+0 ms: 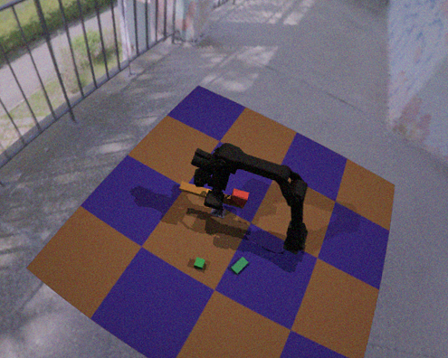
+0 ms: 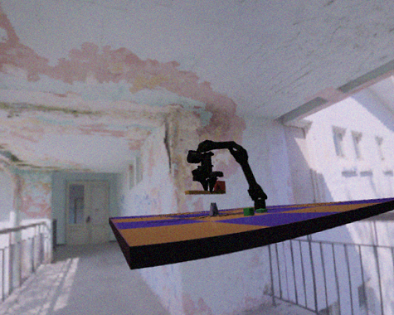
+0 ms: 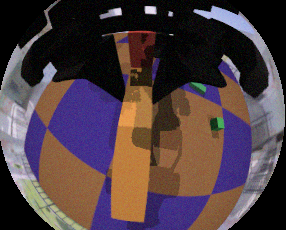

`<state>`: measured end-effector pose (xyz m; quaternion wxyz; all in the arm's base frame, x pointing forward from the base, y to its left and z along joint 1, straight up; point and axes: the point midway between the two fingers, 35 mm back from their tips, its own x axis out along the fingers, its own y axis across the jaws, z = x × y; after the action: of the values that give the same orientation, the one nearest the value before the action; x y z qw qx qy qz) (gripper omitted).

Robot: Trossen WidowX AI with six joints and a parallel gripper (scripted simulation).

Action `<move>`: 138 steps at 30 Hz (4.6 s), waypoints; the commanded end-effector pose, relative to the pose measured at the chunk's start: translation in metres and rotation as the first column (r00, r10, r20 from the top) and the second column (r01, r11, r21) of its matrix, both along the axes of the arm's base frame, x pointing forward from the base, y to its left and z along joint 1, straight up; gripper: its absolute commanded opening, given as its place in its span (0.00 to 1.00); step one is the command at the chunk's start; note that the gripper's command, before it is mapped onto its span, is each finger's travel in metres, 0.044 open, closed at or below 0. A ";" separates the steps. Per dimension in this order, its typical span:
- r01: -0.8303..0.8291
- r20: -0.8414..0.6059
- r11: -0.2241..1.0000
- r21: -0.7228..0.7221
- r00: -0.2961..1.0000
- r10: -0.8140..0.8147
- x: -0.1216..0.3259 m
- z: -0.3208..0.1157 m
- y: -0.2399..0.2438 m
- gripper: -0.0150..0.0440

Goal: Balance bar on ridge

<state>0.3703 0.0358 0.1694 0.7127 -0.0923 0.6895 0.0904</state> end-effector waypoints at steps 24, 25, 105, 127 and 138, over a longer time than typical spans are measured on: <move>0.007 0.006 1.000 0.003 1.000 -0.007 0.003 -0.038 0.002 0.25; 0.007 0.006 1.000 0.003 1.000 -0.007 0.003 -0.039 0.002 0.25; 0.007 0.006 1.000 0.003 1.000 -0.007 0.003 -0.046 0.002 0.25; 0.007 0.006 1.000 0.003 1.000 -0.007 0.002 -0.048 0.002 0.25; 0.007 0.006 1.000 0.003 1.000 -0.007 0.002 -0.049 0.002 0.25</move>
<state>0.3724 0.0376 0.1216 0.7149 -0.0901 0.6876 0.0890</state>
